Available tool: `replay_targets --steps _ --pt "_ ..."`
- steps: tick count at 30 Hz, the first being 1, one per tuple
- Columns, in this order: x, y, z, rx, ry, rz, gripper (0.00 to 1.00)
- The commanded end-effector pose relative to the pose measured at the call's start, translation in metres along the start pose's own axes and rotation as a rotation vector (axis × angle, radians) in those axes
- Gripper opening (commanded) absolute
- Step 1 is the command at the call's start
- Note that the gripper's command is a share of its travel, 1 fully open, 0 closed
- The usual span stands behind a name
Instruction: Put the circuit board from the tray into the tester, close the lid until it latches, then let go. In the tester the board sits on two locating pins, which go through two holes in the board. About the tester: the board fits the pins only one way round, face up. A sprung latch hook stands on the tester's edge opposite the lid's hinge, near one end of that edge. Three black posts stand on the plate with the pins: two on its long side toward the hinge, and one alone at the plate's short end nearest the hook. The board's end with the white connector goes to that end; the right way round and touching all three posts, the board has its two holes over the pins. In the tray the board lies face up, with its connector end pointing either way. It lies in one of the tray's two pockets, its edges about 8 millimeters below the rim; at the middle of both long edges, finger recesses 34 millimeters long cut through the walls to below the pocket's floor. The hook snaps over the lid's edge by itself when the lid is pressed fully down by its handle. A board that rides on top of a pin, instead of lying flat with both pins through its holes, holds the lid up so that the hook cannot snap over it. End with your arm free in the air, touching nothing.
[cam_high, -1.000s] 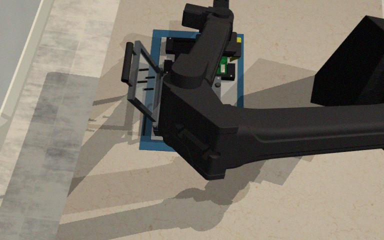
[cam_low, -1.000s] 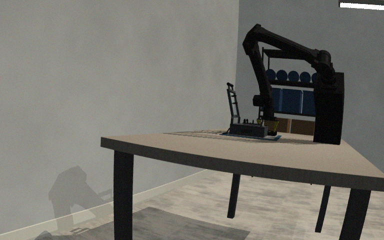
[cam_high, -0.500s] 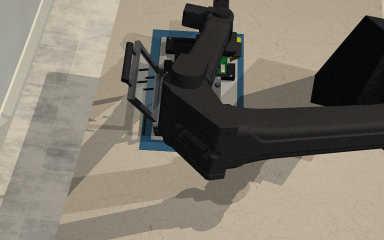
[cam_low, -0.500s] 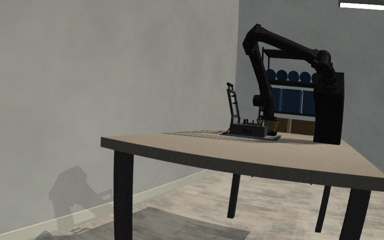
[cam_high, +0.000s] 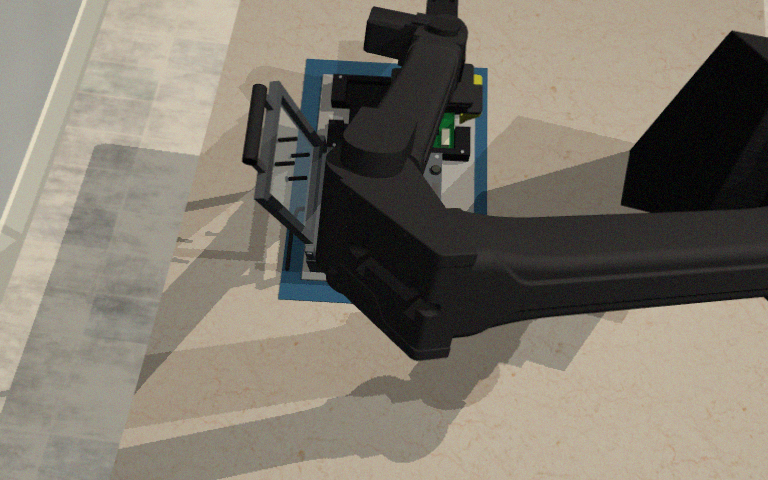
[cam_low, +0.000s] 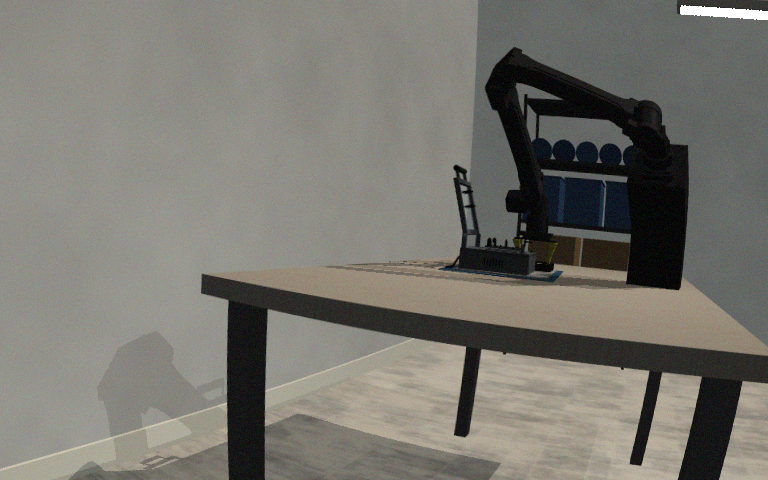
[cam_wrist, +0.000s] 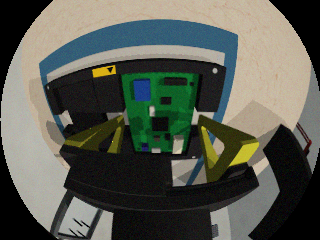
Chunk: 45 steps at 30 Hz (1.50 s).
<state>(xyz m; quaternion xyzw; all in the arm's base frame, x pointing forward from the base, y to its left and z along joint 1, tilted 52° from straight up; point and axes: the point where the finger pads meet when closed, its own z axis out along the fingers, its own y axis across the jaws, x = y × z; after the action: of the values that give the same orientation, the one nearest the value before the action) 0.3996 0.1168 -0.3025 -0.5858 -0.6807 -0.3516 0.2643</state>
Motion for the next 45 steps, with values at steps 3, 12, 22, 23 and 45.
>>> replay_targets --steps 3,12,22,23,45 --pt "-0.0102 -0.0015 -0.0093 -0.028 -0.007 0.01 0.92" --pt "-0.0102 -0.0016 -0.0093 -0.028 -0.007 0.01 0.92" --pt "-0.0102 -0.0016 -0.0093 -0.028 -0.007 0.01 0.92" --pt "-0.0102 -0.0016 -0.0093 -0.028 -0.007 0.01 0.92" --pt "-0.0102 -0.0016 -0.0093 -0.028 -0.007 0.01 0.81"
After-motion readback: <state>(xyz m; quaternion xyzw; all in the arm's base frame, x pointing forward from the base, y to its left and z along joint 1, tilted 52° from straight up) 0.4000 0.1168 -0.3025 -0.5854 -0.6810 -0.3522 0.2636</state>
